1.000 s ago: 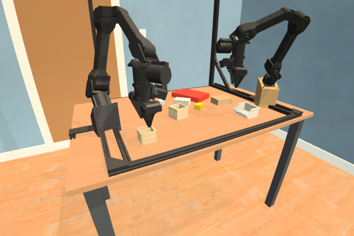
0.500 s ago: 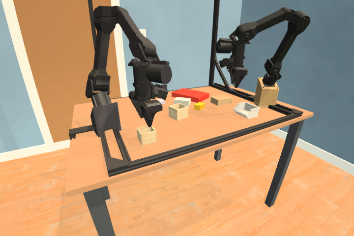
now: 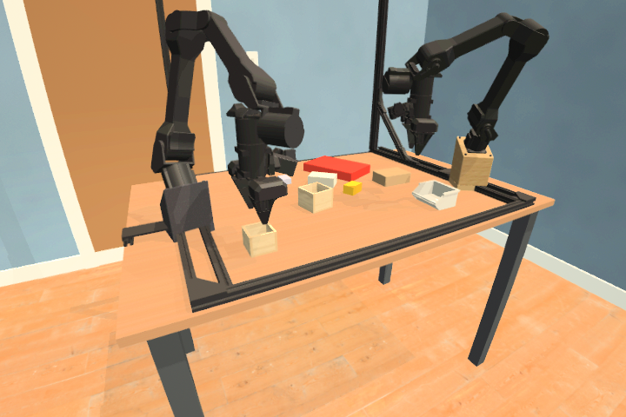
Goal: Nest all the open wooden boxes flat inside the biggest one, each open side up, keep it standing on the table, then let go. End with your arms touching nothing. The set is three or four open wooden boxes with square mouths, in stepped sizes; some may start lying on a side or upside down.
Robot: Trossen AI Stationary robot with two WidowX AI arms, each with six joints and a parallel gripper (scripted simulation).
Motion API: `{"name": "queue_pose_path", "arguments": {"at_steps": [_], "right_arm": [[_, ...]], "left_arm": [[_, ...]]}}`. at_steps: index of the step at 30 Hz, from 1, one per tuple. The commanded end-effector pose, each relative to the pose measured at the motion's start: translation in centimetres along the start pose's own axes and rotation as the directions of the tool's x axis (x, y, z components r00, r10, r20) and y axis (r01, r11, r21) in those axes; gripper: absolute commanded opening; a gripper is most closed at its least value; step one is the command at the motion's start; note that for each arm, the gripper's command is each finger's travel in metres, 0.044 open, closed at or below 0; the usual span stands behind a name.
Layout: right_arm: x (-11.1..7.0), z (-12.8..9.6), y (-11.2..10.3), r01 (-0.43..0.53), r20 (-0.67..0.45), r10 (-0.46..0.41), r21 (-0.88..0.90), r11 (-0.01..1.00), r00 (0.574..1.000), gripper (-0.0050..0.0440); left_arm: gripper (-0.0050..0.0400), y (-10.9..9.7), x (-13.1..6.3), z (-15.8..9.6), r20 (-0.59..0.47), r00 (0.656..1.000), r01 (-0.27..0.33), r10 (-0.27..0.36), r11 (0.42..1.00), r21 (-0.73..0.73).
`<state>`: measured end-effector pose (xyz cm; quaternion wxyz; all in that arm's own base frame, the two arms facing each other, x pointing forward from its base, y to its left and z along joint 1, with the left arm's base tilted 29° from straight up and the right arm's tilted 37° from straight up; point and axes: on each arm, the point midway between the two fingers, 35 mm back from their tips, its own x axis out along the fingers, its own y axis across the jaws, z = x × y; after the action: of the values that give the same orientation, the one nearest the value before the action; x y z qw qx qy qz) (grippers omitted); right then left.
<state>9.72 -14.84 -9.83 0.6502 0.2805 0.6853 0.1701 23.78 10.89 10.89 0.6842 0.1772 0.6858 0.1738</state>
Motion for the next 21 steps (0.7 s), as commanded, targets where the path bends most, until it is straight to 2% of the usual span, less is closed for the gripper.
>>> {"name": "queue_pose_path", "arguments": {"at_steps": [1, 3, 6, 12, 21], "right_arm": [[0.0, 0.0, 0.0, 0.001, -0.003, -0.001, 0.003, 1.0, 1.0, 0.04], [0.2, 0.0, 0.0, 0.001, -0.003, -0.001, 0.003, 1.0, 1.0, 0.04], [1.4, -0.1, 0.0, 0.0, -0.003, 0.0, 0.003, 1.0, 1.0, 0.04], [1.5, -0.1, 0.0, 0.001, -0.003, 0.0, 0.004, 1.0, 1.0, 0.04], [2.6, 0.0, -0.1, 0.001, -0.003, -0.001, 0.014, 1.0, 1.0, 0.04]], "left_arm": [[0.04, 0.0, 0.0, 0.0, 0.001, 1.0, 0.004, -0.004, 1.0, -0.005], [0.04, 0.0, 0.0, 0.0, 0.001, 1.0, 0.004, -0.004, 1.0, -0.005], [0.04, 0.0, 0.0, 0.0, 0.001, 1.0, 0.004, -0.004, 1.0, -0.005], [0.04, 0.0, 0.0, 0.0, 0.001, 1.0, 0.004, -0.004, 1.0, -0.005], [0.04, 0.0, 0.0, 0.0, 0.001, 1.0, 0.004, -0.004, 1.0, -0.005]]}}
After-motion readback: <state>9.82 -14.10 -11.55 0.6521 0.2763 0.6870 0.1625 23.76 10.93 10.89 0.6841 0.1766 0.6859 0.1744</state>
